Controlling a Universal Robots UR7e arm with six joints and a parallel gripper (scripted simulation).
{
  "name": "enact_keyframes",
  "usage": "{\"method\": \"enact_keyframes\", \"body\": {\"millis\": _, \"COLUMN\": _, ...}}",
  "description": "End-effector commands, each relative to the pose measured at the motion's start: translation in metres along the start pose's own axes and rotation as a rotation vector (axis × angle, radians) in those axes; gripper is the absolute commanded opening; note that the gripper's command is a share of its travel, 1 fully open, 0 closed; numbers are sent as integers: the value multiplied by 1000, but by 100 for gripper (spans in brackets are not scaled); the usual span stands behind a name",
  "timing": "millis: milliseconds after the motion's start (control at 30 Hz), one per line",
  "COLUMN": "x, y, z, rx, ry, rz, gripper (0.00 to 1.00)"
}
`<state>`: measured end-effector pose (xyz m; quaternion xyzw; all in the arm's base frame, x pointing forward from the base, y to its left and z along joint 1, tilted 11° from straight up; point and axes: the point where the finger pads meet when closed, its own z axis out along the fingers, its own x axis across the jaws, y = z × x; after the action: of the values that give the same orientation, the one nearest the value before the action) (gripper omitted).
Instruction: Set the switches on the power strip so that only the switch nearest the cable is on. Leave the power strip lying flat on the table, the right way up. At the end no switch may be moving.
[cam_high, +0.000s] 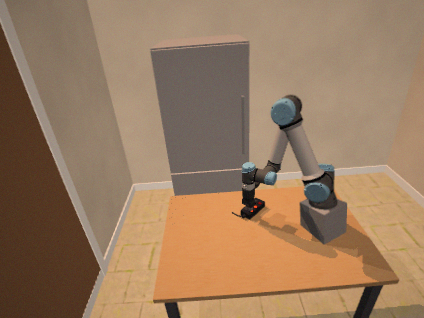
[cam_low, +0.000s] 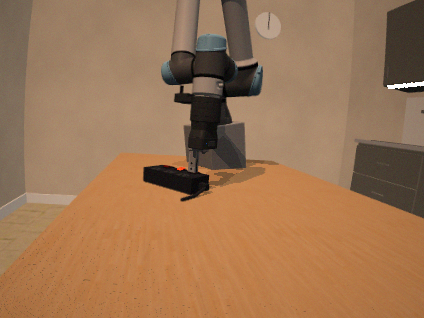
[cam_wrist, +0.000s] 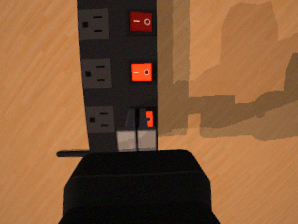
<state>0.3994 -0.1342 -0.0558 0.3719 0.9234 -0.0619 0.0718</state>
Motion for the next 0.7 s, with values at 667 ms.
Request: {"method": "enact_keyframes", "body": {"millis": 667, "x": 0, "y": 0, "z": -38, "rx": -1, "ry": 2, "rz": 0, "gripper": 0}}
